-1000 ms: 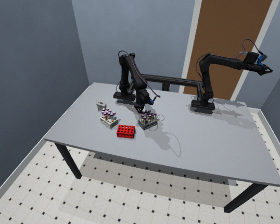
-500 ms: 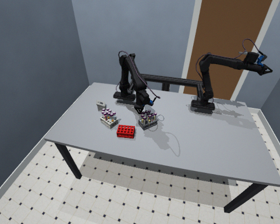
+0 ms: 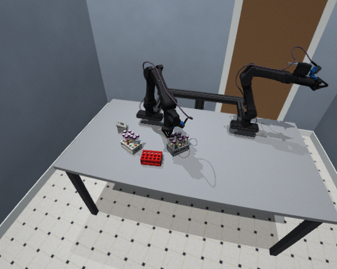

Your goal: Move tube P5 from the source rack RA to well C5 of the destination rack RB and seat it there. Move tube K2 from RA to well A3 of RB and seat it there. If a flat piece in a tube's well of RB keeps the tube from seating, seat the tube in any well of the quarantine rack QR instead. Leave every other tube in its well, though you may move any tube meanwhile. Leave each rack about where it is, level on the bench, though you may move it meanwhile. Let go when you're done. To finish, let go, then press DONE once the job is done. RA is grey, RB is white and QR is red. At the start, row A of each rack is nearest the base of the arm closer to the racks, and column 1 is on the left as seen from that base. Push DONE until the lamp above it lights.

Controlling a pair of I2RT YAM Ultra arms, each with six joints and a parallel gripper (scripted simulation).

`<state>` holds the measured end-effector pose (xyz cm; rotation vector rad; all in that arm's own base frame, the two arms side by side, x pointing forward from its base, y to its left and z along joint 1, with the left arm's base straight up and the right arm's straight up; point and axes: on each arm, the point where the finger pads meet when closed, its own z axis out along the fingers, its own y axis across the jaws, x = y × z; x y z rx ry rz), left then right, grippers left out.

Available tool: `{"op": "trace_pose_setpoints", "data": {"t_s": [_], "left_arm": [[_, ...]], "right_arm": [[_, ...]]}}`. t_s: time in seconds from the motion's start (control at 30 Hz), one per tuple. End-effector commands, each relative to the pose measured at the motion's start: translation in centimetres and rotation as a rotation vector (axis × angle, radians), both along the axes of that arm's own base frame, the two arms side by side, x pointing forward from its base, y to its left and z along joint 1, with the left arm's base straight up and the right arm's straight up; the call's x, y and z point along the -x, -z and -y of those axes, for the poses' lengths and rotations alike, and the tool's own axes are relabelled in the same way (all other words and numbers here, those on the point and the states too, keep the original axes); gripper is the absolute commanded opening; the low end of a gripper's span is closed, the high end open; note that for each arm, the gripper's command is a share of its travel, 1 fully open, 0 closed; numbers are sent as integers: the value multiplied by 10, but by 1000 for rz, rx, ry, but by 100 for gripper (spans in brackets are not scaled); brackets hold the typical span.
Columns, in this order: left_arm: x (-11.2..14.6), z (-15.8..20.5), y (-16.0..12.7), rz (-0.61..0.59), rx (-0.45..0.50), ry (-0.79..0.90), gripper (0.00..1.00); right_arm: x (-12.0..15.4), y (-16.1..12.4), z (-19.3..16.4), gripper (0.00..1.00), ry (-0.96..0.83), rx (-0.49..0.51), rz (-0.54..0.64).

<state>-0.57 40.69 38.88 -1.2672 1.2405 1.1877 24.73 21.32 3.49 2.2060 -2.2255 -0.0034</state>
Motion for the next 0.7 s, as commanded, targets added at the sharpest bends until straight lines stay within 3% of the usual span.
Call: {"op": "trace_pose_setpoints", "data": {"t_s": [0.0, 0.67], "left_arm": [[2, 9, -27, -7, -59, 0, 0], [2, 9, -27, -7, -59, 0, 0]], "right_arm": [[-6, 3, 1, 0, 5, -3, 9], [-2, 10, 4, 0, 6, 1, 4]]}}
